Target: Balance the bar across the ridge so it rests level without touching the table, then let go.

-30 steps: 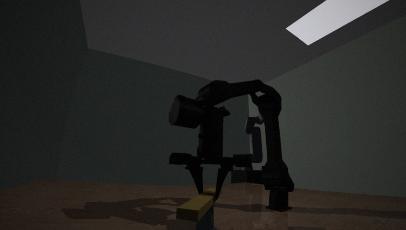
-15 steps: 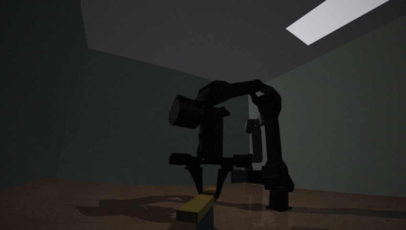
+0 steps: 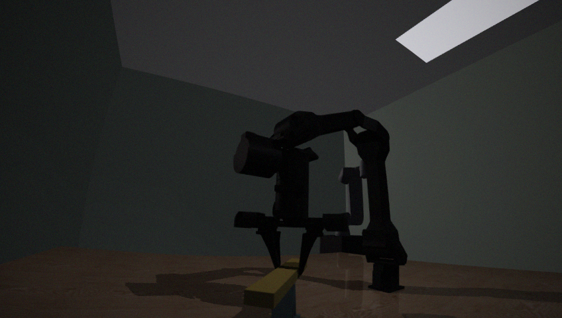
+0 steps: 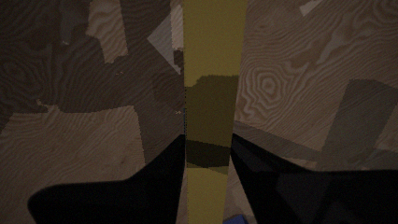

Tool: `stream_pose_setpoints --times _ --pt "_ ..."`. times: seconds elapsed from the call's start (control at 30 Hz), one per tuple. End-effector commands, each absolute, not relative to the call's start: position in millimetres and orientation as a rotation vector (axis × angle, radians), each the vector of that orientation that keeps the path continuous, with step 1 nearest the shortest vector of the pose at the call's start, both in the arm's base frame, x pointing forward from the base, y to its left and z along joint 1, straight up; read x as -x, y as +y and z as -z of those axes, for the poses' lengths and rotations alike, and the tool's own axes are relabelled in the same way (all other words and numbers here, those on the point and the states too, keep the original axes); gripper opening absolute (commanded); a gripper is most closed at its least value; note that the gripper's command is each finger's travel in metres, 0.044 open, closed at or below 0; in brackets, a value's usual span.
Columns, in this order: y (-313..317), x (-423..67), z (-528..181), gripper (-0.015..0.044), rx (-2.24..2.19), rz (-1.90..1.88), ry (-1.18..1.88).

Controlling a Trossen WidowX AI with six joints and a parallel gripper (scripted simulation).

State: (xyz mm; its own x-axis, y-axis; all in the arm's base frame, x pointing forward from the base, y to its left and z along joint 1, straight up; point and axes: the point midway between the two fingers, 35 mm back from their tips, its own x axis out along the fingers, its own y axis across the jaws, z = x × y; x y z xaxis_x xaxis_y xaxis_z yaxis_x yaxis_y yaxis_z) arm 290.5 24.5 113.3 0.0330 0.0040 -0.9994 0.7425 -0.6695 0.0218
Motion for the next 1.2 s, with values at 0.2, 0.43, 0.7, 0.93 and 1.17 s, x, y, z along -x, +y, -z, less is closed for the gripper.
stream_pose_setpoints --times 0.2,0.43,0.7,0.93,1.17 --pt "24.5 -290.5 -113.2 0.0173 -1.752 1.693 0.757" --pt "24.5 -290.5 -113.2 0.0185 -1.752 1.693 0.757" --pt "24.5 -290.5 -113.2 0.0185 -1.752 1.693 0.757" --pt "24.5 -290.5 -113.2 0.0342 -1.752 1.693 0.757" --pt "24.5 -290.8 -115.0 0.044 -1.752 1.693 0.757"
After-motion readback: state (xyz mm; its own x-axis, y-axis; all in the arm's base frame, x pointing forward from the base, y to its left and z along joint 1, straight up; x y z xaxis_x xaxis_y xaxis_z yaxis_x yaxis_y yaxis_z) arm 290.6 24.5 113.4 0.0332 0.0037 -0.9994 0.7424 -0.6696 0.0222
